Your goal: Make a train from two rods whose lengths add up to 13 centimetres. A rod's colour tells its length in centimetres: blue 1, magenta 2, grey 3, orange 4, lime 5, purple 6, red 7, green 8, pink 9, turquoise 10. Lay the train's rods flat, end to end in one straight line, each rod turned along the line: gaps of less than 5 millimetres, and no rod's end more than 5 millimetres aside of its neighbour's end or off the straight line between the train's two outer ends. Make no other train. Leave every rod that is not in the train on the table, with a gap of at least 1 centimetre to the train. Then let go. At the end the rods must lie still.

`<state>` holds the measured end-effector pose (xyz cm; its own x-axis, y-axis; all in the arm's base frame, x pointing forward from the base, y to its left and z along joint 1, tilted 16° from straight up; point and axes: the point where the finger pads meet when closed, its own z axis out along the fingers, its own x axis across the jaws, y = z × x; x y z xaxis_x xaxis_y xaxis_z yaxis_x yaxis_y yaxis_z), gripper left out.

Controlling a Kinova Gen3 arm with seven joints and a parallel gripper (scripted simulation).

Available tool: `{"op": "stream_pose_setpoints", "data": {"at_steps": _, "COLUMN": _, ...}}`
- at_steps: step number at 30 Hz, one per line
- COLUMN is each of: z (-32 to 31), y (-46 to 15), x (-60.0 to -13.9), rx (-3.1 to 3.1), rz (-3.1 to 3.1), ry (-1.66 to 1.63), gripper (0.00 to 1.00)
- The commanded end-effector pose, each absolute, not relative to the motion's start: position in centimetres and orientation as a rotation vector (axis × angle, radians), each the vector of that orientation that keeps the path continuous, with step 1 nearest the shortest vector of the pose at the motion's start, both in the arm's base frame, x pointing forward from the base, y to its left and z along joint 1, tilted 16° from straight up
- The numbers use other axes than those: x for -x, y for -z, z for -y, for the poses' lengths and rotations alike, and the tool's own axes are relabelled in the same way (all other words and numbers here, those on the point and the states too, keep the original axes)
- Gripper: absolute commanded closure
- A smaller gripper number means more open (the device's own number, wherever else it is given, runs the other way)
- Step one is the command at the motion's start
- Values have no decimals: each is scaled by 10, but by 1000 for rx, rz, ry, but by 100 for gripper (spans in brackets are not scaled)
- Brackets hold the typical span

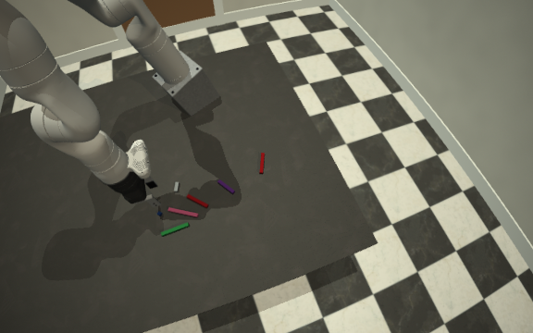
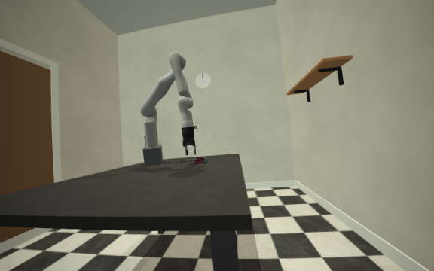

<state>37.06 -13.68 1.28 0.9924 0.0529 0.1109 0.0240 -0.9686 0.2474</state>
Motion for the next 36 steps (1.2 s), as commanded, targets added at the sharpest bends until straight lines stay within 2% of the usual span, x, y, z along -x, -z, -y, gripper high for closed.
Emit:
{"op": "stream_pose_setpoints", "data": {"at_steps": 1, "z": 135, "y": -13, "x": -371, "rx": -2890, "rz": -33, "ry": -174, "gripper": 0}}
{"op": "stream_pose_setpoints", "data": {"at_steps": 10, "z": 125, "y": -10, "x": -372, "rx": -2901, "rz": 230, "ry": -203, "gripper": 0}}
{"op": "stream_pose_setpoints", "data": {"at_steps": 25, "z": 99, "y": -3, "x": -375, "rx": -2615, "rz": 1442, "ry": -320, "gripper": 0}}
{"op": "stream_pose_setpoints", "data": {"at_steps": 36, "z": 99, "y": -3, "x": -371, "rx": -2293, "rz": 1957, "ry": -377, "gripper": 0}}
